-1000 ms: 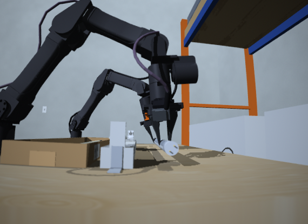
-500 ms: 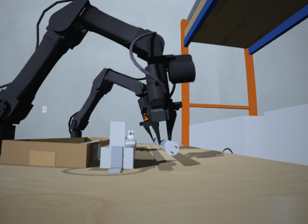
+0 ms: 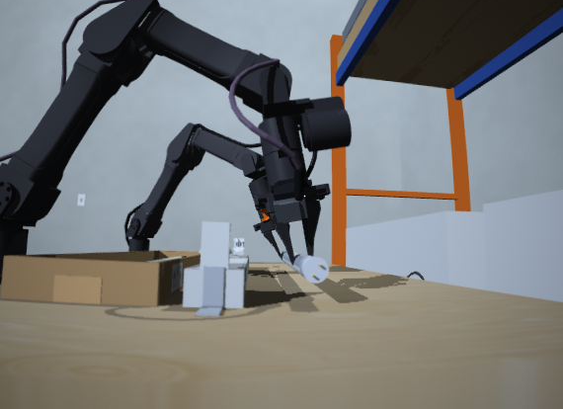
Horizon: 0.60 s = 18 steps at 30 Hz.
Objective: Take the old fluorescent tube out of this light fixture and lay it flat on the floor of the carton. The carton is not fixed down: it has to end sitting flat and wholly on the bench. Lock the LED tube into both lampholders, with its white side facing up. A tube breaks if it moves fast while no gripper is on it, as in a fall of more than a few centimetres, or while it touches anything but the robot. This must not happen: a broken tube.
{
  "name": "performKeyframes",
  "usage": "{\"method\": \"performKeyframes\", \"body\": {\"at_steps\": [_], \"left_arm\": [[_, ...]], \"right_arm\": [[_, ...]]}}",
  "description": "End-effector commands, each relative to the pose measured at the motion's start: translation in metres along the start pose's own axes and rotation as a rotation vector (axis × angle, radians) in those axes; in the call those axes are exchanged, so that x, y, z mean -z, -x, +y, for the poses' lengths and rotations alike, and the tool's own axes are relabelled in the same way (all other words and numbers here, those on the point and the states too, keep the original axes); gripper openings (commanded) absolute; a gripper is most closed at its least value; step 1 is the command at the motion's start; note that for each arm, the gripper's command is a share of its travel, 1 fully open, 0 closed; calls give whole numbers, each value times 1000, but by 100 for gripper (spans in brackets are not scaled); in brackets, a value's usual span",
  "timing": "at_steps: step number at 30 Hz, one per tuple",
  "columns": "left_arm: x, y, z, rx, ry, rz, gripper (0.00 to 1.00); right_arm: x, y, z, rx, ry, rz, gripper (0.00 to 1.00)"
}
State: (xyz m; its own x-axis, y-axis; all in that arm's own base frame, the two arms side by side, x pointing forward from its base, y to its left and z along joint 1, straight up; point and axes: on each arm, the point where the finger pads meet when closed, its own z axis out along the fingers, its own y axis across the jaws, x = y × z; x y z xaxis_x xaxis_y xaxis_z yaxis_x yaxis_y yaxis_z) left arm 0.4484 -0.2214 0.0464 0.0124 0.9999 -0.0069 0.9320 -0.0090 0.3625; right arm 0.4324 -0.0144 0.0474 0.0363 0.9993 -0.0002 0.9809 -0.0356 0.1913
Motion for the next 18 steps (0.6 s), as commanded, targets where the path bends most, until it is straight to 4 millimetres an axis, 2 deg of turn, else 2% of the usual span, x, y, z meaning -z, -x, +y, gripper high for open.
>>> {"method": "performKeyframes", "body": {"at_steps": [1,6,9,12,15,18], "left_arm": [[17,7,14,11,85,-21,11],[18,-1,19,27,101,-17,11],[18,8,13,6,105,-22,11],[18,1,16,19,107,-17,11],[16,4,14,12,121,-18,11],[17,6,13,6,137,-20,11]], "right_arm": [[7,7,6,-4,60,-14,11],[9,7,6,-4,74,-14,11],[7,8,4,-5,78,-15,11],[9,8,3,-5,76,-15,11],[7,4,5,-1,97,-13,11],[7,9,5,-8,113,-16,11]]}}
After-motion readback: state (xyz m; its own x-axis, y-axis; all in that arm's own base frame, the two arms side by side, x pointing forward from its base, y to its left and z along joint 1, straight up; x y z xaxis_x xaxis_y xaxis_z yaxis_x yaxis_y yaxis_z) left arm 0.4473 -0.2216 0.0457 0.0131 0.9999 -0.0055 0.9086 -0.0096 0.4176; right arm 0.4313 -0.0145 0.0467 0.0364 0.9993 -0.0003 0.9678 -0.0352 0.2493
